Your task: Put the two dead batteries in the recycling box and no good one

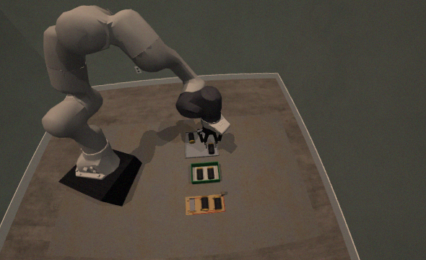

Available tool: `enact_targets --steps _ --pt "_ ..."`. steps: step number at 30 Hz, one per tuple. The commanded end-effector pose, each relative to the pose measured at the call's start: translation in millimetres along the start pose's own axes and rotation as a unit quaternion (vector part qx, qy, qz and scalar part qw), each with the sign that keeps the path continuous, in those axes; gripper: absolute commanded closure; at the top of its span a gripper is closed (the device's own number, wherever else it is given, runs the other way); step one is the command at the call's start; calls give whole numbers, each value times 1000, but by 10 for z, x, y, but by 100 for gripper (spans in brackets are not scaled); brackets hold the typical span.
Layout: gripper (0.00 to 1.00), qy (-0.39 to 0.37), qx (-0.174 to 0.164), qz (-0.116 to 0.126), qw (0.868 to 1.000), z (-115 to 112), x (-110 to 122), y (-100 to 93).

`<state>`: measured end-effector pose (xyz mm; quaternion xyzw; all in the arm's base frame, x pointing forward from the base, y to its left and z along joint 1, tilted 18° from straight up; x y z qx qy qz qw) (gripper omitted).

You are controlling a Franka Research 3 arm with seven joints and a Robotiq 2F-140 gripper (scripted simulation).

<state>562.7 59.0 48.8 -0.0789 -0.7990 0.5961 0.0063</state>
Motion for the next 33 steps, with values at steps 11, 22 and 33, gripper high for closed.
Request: enact_targets --steps 11,22,33 --pt "71 -1 -1 2 1000 -37 -38 -8" --pt "71 -1 -1 2 1000 -37 -38 -8" --pt "71 -1 -1 2 1000 -37 -38 -8"
Point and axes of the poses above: the point where the finger pads meet when closed, its own y axis out along the fingers, its own x axis across the jaws, z = x × y, the point moved 1 cm from there along -y, back along the fingers, and after that the axes turned 2 degrees about y, right-handed, at the moved point
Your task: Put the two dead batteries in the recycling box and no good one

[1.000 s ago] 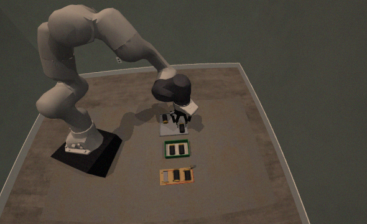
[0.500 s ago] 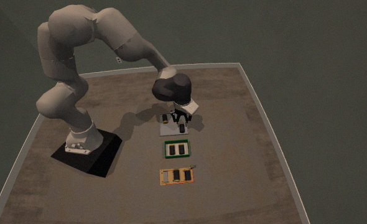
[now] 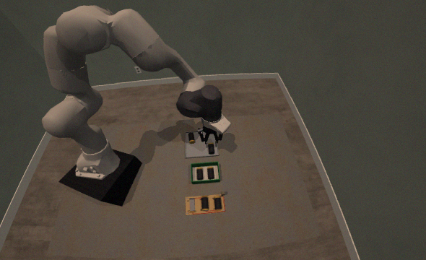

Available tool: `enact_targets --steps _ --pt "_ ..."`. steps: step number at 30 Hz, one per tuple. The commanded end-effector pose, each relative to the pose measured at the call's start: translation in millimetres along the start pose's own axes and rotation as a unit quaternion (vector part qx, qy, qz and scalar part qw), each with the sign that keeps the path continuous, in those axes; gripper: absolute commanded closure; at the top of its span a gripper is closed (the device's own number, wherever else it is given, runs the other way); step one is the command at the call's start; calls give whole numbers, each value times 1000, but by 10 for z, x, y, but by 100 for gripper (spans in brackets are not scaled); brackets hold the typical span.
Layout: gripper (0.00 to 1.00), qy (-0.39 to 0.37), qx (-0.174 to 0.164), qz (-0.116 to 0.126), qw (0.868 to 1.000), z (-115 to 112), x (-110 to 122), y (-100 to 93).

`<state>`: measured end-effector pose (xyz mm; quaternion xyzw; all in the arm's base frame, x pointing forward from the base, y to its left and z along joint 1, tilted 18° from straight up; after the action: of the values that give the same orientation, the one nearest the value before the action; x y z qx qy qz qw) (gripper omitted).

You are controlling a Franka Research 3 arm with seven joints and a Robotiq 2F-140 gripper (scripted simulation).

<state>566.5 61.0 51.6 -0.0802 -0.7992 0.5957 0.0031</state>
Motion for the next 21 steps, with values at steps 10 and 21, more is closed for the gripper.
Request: enact_targets --steps 10,21 --pt "71 1 0 -1 1000 -6 -1 9" --pt "71 1 0 -1 1000 7 17 9"
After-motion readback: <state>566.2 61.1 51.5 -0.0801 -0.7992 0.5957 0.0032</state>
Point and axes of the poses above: the point where the finger pads meet when closed, its own y axis out along the fingers, its own x axis across the jaws, z = x × y, the point moved 1 cm from there along -y, back along the fingers, and after that the axes turned 2 degrees about y, right-handed, at the moved point
